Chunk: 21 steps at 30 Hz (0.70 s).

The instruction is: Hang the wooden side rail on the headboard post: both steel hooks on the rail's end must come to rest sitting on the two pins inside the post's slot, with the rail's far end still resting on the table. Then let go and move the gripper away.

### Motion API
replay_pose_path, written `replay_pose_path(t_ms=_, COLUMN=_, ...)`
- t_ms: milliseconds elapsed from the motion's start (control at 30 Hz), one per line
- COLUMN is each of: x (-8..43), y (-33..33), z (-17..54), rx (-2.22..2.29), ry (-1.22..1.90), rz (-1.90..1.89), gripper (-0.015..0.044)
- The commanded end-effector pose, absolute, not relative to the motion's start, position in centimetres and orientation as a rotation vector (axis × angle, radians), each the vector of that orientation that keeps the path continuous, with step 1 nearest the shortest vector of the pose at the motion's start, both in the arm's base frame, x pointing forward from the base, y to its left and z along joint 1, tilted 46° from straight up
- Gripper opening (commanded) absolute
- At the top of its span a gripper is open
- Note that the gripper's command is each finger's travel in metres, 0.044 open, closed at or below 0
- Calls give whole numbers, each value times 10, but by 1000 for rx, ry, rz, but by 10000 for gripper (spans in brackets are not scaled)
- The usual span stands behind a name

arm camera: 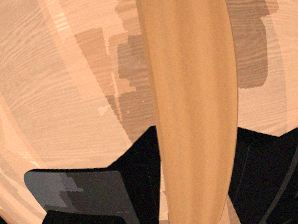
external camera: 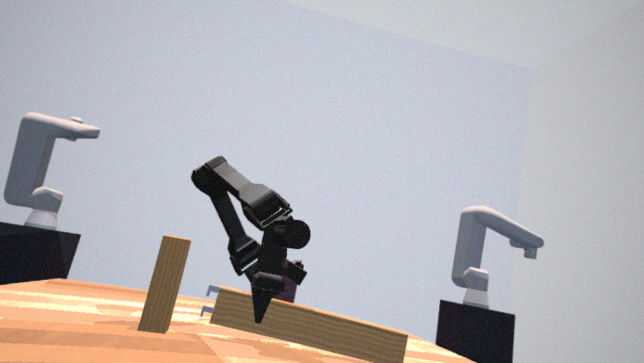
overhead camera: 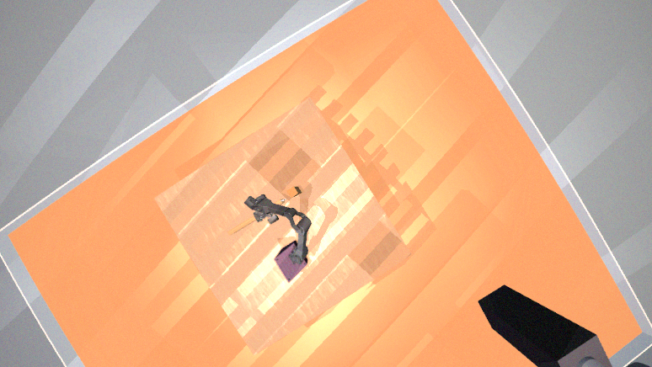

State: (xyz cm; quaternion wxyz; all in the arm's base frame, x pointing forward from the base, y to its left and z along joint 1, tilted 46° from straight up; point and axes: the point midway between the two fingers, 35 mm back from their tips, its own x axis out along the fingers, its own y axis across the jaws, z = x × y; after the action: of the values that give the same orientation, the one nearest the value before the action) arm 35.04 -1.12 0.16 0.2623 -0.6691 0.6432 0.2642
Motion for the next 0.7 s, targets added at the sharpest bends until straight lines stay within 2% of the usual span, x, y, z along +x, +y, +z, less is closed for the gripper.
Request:
replay_pose_path(t_ms=0, x=356, y=-6, z=8, rx=-1812, ry=1710, rz=704, gripper=0)
replay_pose_path(t_ms=667, x=358, y=-8, z=9, rx=-1812, ry=1710, rz=704, gripper=0)
